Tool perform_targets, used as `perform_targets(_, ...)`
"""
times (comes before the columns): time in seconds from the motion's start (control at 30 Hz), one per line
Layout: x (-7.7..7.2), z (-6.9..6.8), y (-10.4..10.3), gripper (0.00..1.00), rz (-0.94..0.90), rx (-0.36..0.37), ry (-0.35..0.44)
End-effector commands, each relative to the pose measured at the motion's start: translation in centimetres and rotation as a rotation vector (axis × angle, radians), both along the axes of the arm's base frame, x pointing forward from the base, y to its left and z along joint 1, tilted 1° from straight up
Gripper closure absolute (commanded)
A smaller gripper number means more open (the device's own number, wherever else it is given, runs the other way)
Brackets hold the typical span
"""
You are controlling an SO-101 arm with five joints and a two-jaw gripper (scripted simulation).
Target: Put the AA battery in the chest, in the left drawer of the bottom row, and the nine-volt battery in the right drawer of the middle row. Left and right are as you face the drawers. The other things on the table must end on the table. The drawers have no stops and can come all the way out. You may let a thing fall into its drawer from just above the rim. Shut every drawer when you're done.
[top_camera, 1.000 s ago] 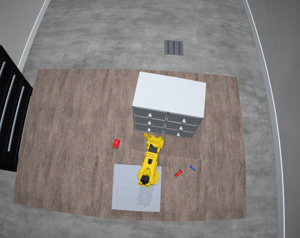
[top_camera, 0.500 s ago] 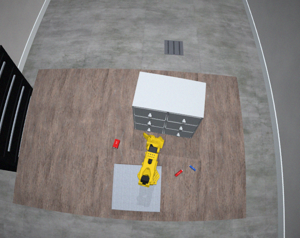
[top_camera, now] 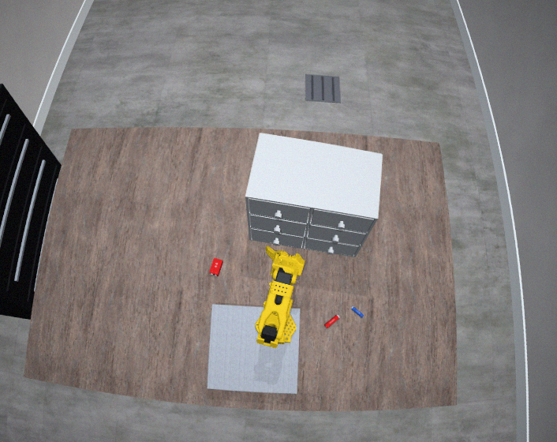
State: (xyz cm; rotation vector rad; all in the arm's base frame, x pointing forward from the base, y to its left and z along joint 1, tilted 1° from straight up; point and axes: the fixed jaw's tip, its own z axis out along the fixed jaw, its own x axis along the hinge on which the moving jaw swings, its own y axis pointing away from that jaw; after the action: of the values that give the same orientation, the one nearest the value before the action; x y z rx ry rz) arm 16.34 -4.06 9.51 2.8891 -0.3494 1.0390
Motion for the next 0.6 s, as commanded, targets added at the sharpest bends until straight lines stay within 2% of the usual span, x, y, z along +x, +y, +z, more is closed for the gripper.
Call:
perform_targets(0.0, 0.1, 0.2, 0.1, 0.5, 0.015, -0.006, -0.015)
perform_targets(0.33, 0.1, 0.2, 0.1, 0.5, 0.015, -0.006, -0.015)
perform_targets(0.57, 1.4, -1.2, 2.0, 0.63, 0.167, -0.019, 0.088)
